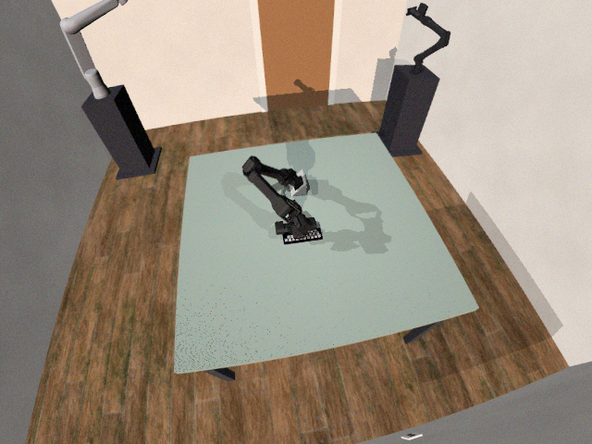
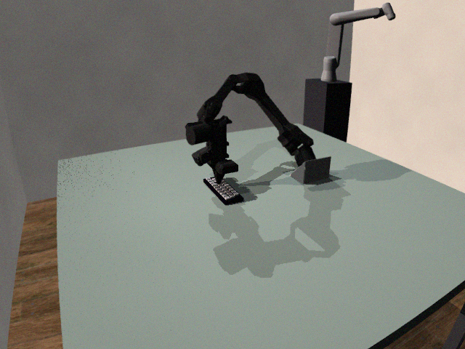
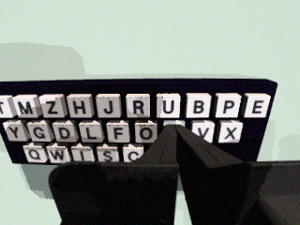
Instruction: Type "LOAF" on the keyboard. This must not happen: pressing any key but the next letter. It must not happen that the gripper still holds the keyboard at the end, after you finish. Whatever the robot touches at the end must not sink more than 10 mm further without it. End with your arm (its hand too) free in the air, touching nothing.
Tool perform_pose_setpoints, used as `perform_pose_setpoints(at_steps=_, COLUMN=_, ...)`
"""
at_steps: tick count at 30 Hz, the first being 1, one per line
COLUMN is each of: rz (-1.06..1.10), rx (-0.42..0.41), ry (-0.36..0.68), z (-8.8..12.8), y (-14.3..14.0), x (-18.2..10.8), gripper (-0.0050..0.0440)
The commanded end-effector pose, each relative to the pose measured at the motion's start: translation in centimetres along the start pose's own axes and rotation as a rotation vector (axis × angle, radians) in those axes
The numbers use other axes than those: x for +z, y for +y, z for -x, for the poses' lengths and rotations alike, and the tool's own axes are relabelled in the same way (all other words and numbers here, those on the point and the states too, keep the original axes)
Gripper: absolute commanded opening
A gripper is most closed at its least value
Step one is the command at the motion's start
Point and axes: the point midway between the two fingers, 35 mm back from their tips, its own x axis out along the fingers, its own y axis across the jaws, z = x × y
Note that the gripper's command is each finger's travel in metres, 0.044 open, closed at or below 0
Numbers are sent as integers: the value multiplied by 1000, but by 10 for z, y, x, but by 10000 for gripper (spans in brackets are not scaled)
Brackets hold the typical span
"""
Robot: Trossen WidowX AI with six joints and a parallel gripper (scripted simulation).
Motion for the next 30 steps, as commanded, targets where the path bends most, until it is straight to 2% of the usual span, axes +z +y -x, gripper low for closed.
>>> perform_pose_setpoints(at_steps=1, rz=4, rx=-3, ry=2, z=-1, y=0, x=0, gripper=0)
perform_pose_setpoints(at_steps=6, rz=4, rx=-2, ry=2, z=6, y=0, x=0, gripper=0)
perform_pose_setpoints(at_steps=10, rz=4, rx=-3, ry=2, z=33, y=0, x=0, gripper=0)
perform_pose_setpoints(at_steps=16, rz=10, rx=-6, ry=2, z=30, y=3, x=-1, gripper=0)
perform_pose_setpoints(at_steps=20, rz=4, rx=-3, ry=2, z=33, y=35, x=0, gripper=0)
perform_pose_setpoints(at_steps=24, rz=4, rx=-3, ry=2, z=32, y=35, x=0, gripper=0)
perform_pose_setpoints(at_steps=27, rz=4, rx=-3, ry=2, z=19, y=35, x=0, gripper=0)
perform_pose_setpoints(at_steps=30, rz=4, rx=-3, ry=2, z=18, y=35, x=0, gripper=0)
